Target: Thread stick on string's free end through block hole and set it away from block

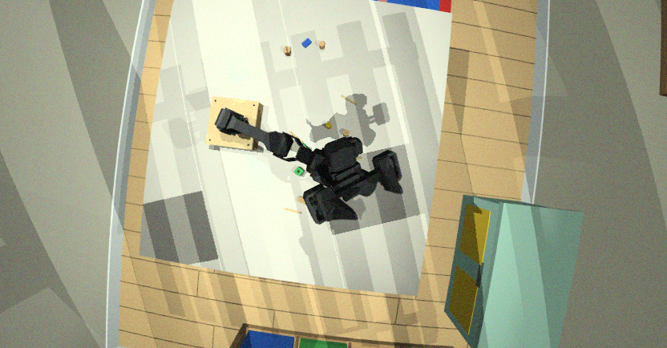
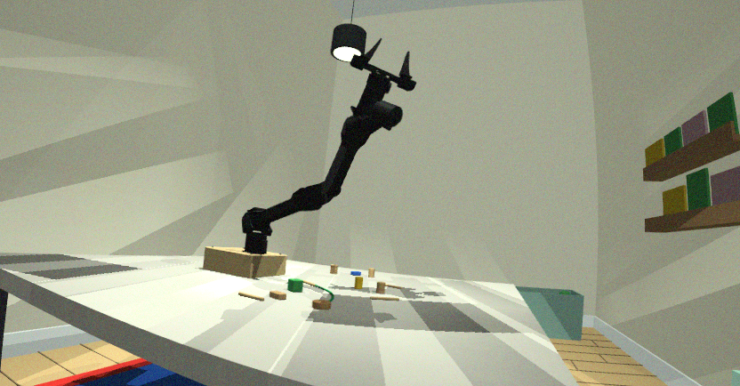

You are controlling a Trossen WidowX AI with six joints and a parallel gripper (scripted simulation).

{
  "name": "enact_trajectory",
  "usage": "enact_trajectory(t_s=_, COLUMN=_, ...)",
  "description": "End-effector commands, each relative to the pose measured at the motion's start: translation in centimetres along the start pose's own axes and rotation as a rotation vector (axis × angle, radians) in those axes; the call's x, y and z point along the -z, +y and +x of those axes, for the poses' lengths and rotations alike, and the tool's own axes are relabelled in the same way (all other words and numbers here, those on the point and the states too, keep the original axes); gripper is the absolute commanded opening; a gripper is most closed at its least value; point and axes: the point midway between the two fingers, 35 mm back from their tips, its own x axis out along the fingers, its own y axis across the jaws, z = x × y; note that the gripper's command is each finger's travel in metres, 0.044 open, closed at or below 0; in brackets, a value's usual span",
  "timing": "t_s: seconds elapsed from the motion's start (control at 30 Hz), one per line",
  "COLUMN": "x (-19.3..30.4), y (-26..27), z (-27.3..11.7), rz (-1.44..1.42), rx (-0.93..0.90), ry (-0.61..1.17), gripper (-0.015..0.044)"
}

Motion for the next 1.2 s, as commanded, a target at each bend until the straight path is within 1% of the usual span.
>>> enact_trajectory(t_s=0.0, x=0.0, y=0.0, z=0.0, rz=0.0, rx=0.0, ry=0.0, gripper=0.0426)
enact_trajectory(t_s=0.03, x=0.0, y=0.0, z=0.0, rz=0.0, rx=0.0, ry=0.0, gripper=0.044)
enact_trajectory(t_s=0.1, x=-0.2, y=-1.2, z=0.2, rz=-0.011, rx=0.019, ry=-0.013, gripper=0.044)
enact_trajectory(t_s=0.27, x=-2.1, y=-8.4, z=1.3, rz=-0.15, rx=0.133, ry=-0.088, gripper=0.044)
enact_trajectory(t_s=0.4, x=-3.7, y=-12.3, z=1.4, rz=-0.272, rx=0.206, ry=-0.132, gripper=0.044)
enact_trajectory(t_s=0.47, x=-5.6, y=-14.4, z=0.7, rz=-0.292, rx=0.273, ry=-0.185, gripper=0.044)
enact_trajectory(t_s=0.7, x=-10.8, y=-22.7, z=-0.1, rz=-0.648, rx=0.447, ry=-0.27, gripper=0.044)
enact_trajectory(t_s=0.9, x=-17.9, y=-28.6, z=-2.6, rz=-1.004, rx=0.63, ry=-0.358, gripper=0.044)
enact_trajectory(t_s=1.03, x=-22.9, y=-31.0, z=-4.5, rz=-1.256, rx=0.757, ry=-0.406, gripper=0.044)
enact_trajectory(t_s=1.17, x=-27.0, y=-31.0, z=-6.3, rz=-1.308, rx=0.802, ry=-0.527, gripper=0.044)
